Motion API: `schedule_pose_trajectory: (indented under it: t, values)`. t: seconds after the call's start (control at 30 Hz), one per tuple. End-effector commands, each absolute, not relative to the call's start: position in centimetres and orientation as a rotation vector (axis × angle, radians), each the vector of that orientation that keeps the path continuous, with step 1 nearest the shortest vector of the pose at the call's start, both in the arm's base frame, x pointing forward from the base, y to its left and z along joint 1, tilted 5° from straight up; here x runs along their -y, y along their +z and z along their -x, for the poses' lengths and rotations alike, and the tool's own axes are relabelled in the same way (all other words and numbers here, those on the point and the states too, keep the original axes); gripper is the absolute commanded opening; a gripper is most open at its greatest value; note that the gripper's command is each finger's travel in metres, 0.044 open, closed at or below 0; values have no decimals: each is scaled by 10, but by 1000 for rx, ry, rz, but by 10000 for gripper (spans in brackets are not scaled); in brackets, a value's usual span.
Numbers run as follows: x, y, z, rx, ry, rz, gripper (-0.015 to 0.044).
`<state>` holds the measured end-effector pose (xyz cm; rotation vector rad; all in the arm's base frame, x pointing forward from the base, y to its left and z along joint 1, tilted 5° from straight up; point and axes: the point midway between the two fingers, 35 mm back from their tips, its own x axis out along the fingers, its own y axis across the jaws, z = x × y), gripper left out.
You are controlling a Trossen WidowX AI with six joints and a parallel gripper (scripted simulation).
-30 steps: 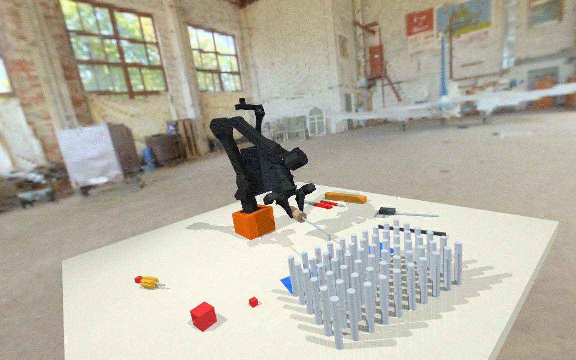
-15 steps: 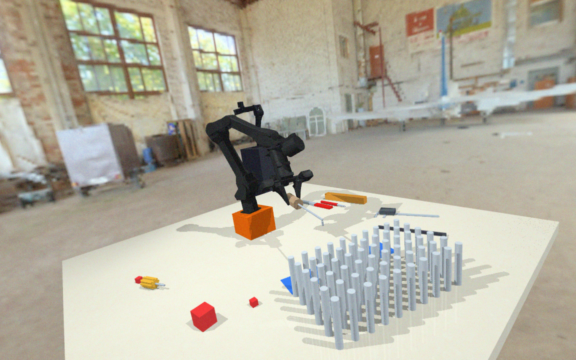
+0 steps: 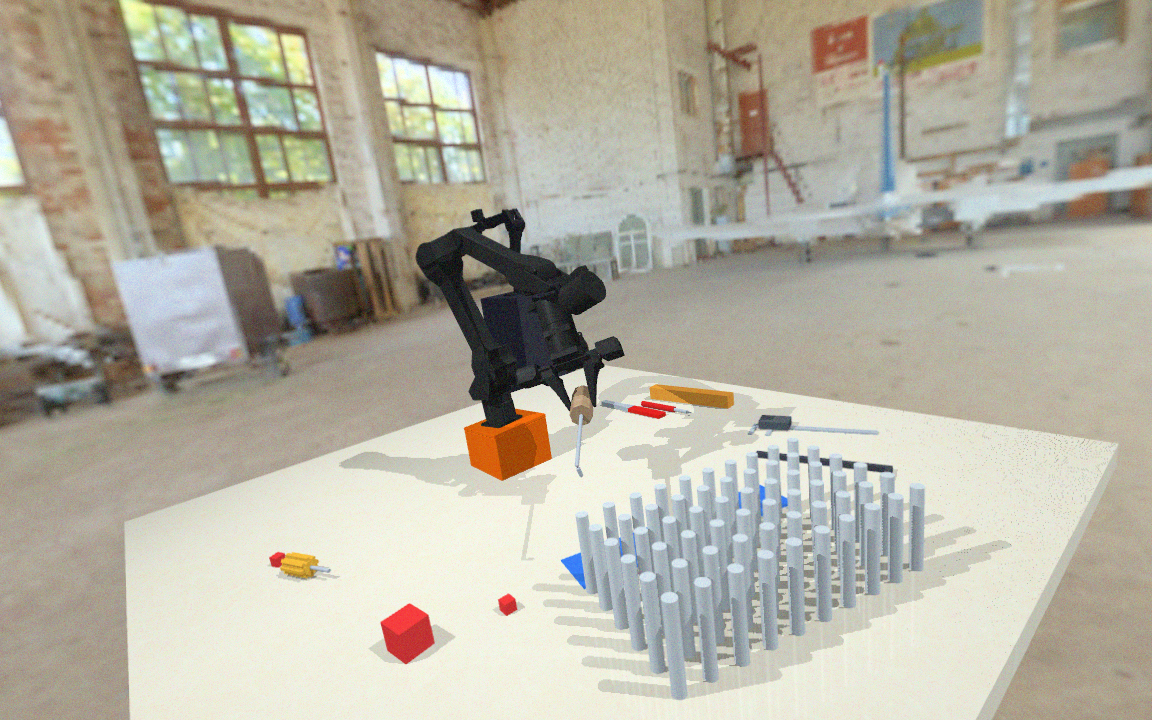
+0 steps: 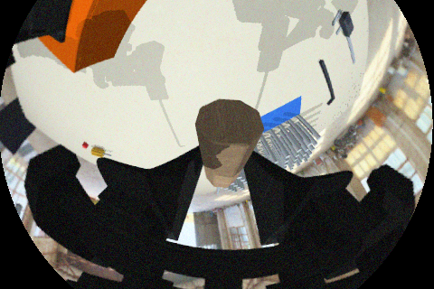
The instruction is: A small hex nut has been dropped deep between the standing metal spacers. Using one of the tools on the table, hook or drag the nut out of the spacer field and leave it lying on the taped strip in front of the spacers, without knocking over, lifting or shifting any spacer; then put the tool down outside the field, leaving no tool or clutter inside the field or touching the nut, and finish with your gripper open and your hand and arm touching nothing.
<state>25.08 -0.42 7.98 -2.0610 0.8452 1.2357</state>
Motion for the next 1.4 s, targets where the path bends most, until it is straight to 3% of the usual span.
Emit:
schedule_pose_trajectory:
  t: [0.0, 1.37]
  values:
    - [11, 84, -257, -915, 1117, 1931, 0]
    - [86, 102, -279, -1230, 183, 768, 0]
